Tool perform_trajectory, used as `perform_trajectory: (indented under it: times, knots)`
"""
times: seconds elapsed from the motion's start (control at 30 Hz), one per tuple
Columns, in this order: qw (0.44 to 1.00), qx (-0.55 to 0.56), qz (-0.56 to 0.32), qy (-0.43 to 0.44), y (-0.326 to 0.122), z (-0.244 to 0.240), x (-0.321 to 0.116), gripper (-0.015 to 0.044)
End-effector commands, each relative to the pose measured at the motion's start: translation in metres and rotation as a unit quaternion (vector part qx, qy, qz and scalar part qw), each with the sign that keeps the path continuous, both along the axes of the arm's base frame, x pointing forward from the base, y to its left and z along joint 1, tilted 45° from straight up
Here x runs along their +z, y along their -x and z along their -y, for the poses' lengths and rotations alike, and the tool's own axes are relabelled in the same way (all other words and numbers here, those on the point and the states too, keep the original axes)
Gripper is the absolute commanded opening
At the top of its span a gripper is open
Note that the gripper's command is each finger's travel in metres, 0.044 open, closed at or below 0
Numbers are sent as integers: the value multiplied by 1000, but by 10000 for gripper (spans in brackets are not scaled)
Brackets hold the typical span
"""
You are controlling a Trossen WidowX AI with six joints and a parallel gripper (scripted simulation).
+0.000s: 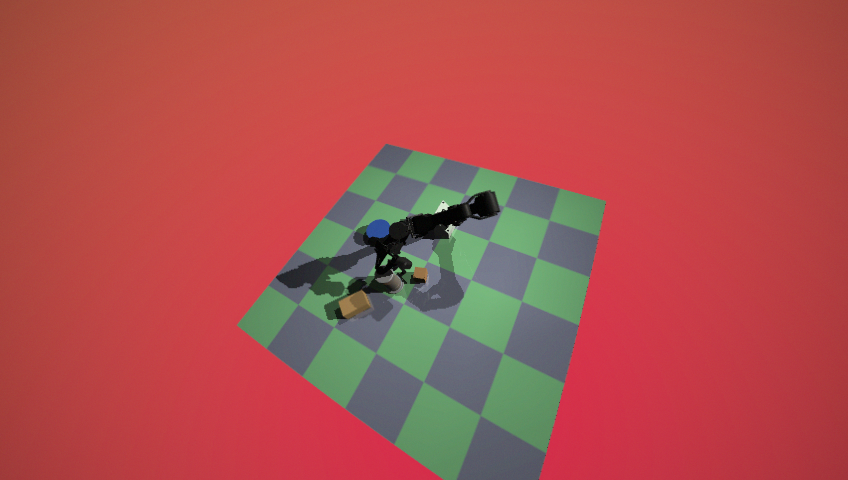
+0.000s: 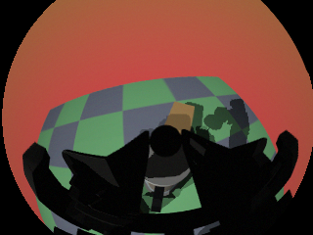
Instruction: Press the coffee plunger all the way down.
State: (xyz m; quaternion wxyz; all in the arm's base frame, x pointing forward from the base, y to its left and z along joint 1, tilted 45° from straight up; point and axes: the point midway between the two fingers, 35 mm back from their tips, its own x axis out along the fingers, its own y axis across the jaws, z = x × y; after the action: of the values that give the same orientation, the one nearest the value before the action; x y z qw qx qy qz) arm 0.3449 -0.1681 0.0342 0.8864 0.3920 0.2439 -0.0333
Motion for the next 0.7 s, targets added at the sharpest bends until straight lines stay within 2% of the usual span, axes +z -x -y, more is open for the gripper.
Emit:
perform_trajectory:
  times: [0.0,0.67]
  knots:
    - [1000,6,-8,-10,-1,-6,-6,130]
    - [1000,6,-7,-10,-1,-4,-6,130]
